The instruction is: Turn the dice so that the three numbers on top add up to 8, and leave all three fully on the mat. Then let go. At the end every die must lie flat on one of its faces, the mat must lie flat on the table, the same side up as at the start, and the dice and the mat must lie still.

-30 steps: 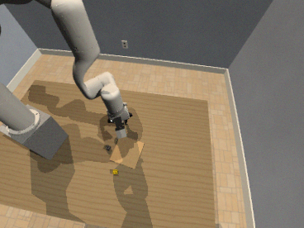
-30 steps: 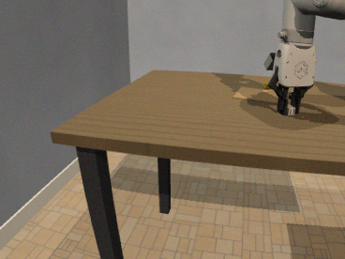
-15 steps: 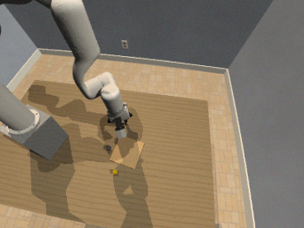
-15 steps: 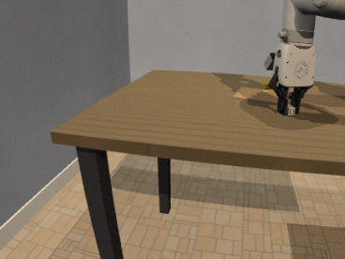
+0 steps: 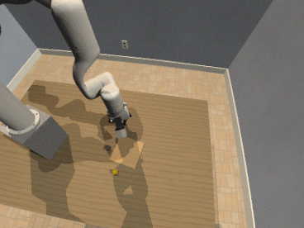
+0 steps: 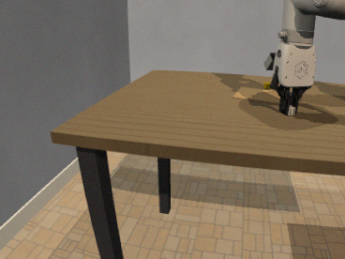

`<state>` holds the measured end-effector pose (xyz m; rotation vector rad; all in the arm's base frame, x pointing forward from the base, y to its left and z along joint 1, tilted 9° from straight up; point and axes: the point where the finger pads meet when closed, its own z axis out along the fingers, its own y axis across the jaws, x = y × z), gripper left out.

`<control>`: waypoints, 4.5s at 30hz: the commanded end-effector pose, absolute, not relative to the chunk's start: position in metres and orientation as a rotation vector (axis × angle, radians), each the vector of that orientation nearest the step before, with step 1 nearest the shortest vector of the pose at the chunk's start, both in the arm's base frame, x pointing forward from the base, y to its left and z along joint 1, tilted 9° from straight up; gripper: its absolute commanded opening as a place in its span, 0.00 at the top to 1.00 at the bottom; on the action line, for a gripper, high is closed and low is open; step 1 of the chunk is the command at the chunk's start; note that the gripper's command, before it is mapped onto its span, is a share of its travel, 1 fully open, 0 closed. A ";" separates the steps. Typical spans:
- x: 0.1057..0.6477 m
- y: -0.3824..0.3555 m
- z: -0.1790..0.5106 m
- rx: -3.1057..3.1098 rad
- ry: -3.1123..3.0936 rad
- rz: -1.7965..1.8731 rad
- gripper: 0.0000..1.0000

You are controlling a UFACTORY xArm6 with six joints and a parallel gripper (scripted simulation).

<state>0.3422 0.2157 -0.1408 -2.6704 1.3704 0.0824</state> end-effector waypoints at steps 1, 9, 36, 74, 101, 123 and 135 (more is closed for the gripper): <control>0.343 0.216 -0.140 -2.668 1.370 0.080 0.85; 0.343 0.216 -0.140 -2.668 1.370 0.080 0.85; 0.343 0.210 -0.100 -2.668 1.369 0.080 0.85; 0.341 0.202 -0.041 -2.705 1.292 0.074 0.85; 0.338 0.206 -0.043 -2.991 0.038 -0.023 0.85; 0.336 0.210 -0.044 -2.878 -0.853 -0.088 0.85; 0.334 0.212 -0.045 -2.653 -1.434 -0.130 0.85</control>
